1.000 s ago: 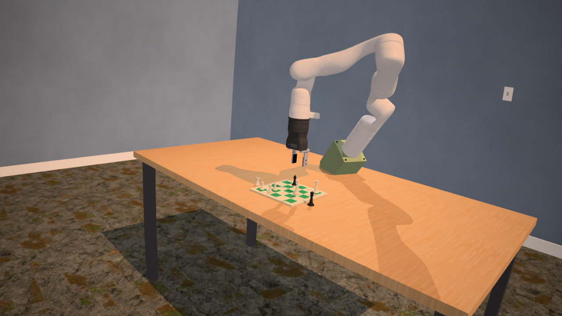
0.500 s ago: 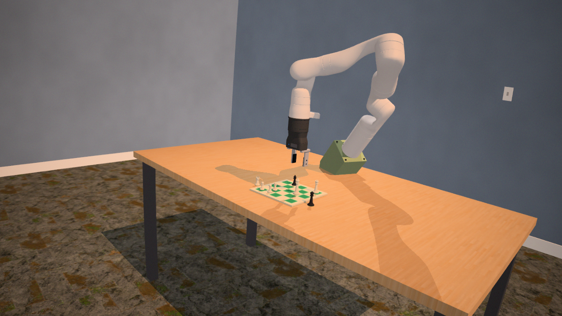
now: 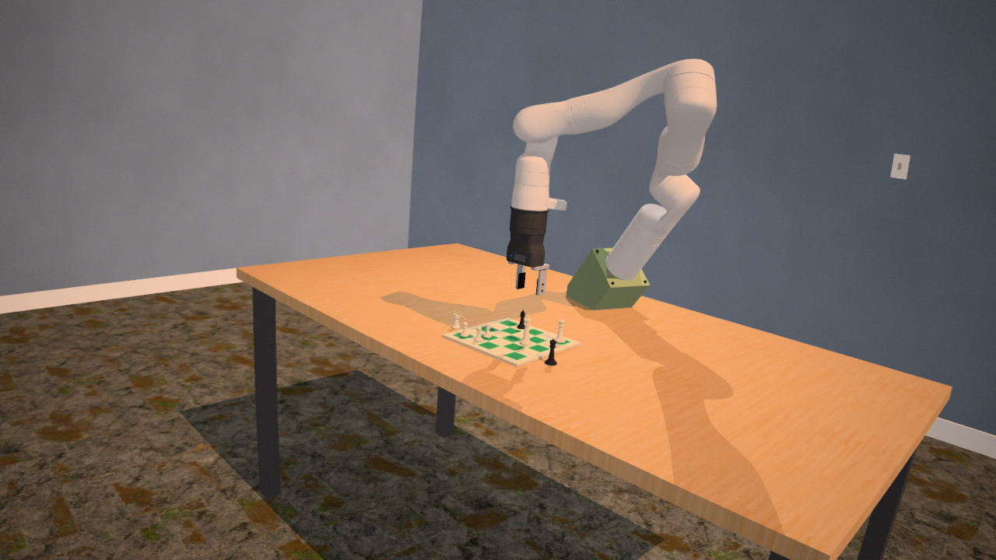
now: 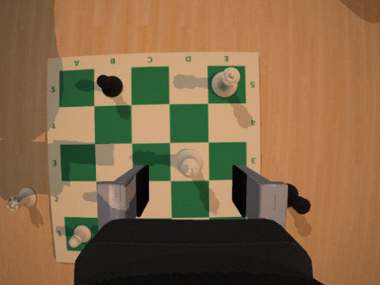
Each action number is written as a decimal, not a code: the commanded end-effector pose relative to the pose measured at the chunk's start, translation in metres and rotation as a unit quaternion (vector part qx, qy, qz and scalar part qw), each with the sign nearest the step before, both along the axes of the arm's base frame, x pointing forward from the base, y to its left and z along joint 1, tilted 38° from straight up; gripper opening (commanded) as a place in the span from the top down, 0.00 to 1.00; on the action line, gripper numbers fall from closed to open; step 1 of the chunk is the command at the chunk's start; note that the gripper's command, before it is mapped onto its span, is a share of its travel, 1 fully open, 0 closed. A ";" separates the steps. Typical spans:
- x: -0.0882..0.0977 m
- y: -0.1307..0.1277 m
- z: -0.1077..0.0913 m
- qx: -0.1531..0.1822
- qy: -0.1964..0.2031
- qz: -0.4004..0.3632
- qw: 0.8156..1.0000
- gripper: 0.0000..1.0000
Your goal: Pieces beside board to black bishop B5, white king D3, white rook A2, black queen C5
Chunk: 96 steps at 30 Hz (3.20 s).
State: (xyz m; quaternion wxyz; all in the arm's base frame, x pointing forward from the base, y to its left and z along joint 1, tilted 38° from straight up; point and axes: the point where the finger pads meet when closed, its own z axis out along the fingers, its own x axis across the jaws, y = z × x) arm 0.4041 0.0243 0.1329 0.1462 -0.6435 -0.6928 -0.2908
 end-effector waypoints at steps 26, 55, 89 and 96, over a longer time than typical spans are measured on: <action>0.020 -0.025 -0.023 0.050 0.161 -0.219 0.961 0.00; 0.055 -0.085 -0.079 0.126 0.421 -0.565 0.698 0.00; 0.065 -0.124 -0.118 0.151 0.518 -0.691 0.481 0.00; 0.065 -0.124 -0.118 0.151 0.518 -0.692 0.480 0.27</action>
